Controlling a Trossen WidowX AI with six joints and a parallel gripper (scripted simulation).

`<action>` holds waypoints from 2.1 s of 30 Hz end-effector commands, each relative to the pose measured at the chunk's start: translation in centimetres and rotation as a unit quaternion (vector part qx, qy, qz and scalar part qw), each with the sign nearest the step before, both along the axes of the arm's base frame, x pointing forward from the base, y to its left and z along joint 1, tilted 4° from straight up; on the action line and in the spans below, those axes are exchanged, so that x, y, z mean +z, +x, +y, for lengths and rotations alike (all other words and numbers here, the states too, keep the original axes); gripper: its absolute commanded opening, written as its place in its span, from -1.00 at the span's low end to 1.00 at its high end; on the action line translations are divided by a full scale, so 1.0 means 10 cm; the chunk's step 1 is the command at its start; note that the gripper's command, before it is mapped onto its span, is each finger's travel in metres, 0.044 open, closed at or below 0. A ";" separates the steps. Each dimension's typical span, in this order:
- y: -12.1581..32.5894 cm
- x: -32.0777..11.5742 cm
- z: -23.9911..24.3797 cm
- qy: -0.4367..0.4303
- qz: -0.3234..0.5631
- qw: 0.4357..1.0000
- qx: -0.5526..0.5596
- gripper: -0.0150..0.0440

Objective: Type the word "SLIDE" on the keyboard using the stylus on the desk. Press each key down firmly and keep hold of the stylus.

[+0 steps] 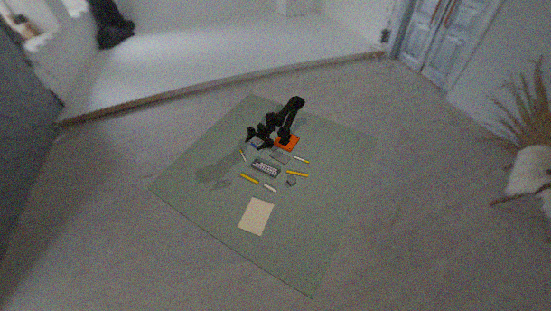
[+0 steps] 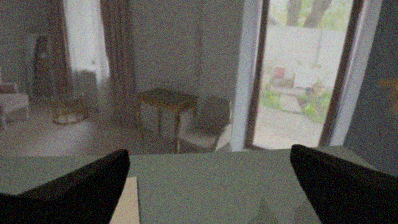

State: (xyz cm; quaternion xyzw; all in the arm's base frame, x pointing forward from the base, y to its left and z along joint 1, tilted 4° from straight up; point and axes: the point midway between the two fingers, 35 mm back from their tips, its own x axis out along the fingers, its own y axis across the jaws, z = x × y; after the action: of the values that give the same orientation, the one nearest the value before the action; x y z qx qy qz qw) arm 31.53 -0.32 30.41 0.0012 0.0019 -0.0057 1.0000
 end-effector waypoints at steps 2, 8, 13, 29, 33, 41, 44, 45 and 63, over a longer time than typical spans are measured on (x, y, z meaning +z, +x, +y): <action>0.05 -0.10 0.04 0.004 0.026 1.000 0.007 0.82; 0.25 -0.95 0.41 0.025 0.252 0.966 0.054 0.29; 0.09 -1.67 0.74 0.023 0.453 0.888 0.078 -0.16; -0.46 -2.31 1.02 -0.013 0.680 0.730 0.069 -0.49; -0.46 -2.31 1.02 -0.013 0.680 0.730 0.069 -0.49; -0.38 -2.35 0.34 -0.015 0.680 0.730 0.067 -0.49; -0.38 -2.35 0.34 -0.015 0.680 0.730 0.067 -0.49; -0.38 -2.35 0.34 -0.015 0.680 0.730 0.067 -0.49; -0.30 -2.39 -0.33 -0.017 0.680 0.730 0.065 -0.49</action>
State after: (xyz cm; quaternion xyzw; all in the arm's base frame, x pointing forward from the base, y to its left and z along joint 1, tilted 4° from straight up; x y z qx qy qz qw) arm 28.44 -3.41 6.45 -0.0183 0.6823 0.0550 0.7288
